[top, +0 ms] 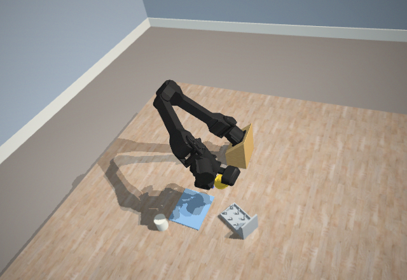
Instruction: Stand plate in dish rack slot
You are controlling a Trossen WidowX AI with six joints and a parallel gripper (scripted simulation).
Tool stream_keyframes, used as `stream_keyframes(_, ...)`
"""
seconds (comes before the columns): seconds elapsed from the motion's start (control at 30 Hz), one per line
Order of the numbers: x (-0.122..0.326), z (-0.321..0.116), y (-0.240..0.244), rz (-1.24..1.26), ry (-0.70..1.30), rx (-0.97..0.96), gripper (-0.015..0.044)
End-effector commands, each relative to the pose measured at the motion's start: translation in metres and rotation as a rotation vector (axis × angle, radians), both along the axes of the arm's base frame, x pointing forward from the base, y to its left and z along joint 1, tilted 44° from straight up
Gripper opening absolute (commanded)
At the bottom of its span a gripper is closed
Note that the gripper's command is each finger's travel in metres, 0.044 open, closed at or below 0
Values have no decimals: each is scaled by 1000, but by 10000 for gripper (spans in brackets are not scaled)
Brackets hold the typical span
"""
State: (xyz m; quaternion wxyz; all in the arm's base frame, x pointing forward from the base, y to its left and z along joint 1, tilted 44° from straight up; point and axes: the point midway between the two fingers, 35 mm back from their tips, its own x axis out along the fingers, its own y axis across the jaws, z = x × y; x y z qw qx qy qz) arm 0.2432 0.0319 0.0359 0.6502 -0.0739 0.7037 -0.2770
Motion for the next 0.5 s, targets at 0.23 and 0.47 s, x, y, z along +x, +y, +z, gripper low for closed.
stream_keyframes(0.23, -4, -25, -10, 135, 105, 217, 0)
stream_keyframes(0.47, -4, -38, -15, 239, 129, 351, 0)
